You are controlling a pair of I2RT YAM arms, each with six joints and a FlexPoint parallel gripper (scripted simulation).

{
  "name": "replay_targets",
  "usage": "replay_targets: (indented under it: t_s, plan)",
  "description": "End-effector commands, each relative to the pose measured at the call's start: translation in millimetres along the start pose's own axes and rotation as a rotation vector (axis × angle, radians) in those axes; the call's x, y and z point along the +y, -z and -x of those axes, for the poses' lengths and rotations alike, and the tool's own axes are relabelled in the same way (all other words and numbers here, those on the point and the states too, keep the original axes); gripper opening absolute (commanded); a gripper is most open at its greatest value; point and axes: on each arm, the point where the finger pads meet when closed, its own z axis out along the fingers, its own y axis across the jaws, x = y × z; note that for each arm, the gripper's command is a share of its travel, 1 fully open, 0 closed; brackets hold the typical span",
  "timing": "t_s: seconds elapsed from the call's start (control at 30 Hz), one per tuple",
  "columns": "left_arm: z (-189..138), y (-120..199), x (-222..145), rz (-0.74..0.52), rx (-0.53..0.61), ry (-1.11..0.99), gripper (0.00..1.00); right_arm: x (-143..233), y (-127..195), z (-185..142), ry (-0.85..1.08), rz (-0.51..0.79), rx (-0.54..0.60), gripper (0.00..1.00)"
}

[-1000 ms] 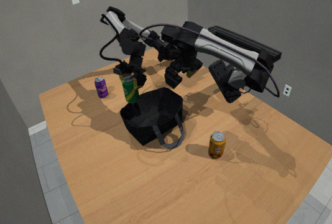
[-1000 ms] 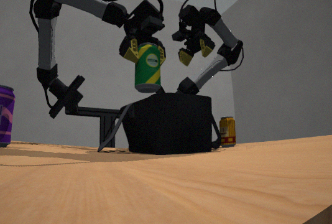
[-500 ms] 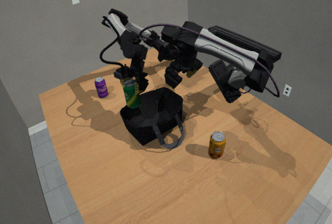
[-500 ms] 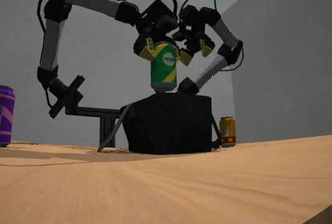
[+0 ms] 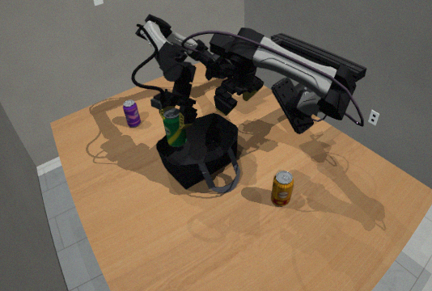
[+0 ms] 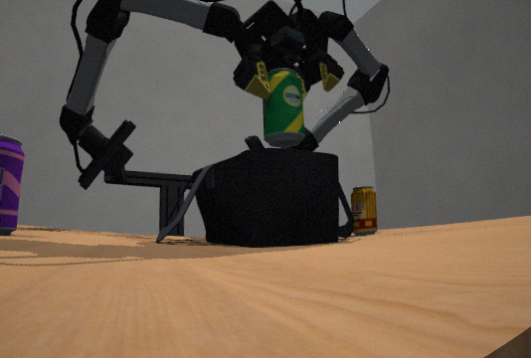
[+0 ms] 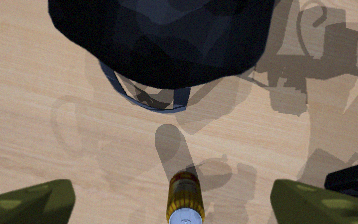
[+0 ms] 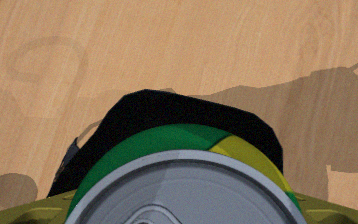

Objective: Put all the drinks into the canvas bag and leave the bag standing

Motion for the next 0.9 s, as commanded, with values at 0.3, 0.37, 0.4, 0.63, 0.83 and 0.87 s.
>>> replay_targets:
  t_s: [0.3, 0.37, 0.4, 0.63, 0.83, 0.87]
  plan:
    - [3.1, 10.8, 0.6, 0.001, -0.032, 0.014, 1.00, -11.6, 39.2, 50.7, -0.135, 0.014, -0.112, 0.67]
    - [3.1, 10.8, 0.6, 0.001, -0.032, 0.014, 1.00, -11.6, 39.1, 50.0, -0.125, 0.014, -0.112, 0.67]
    - [3.1, 10.8, 0.6, 0.001, -0.032, 0.014, 1.00, -11.5, 39.0, 49.6, -0.125, 0.014, -0.112, 0.67]
    - [3.1, 10.8, 0.6, 0.001, -0.032, 0.014, 1.00, -8.9, 35.5, 37.6, -0.104, 0.010, -0.101, 0.67]
    - [3.1, 10.8, 0.6, 0.001, -0.032, 0.014, 1.00, -8.7, 34.3, 31.9, -0.094, 0.008, -0.096, 0.67]
    - [3.1, 10.8, 0.6, 0.001, -0.032, 0.014, 1.00, -8.6, 34.5, 32.9, -0.097, 0.008, -0.097, 0.67]
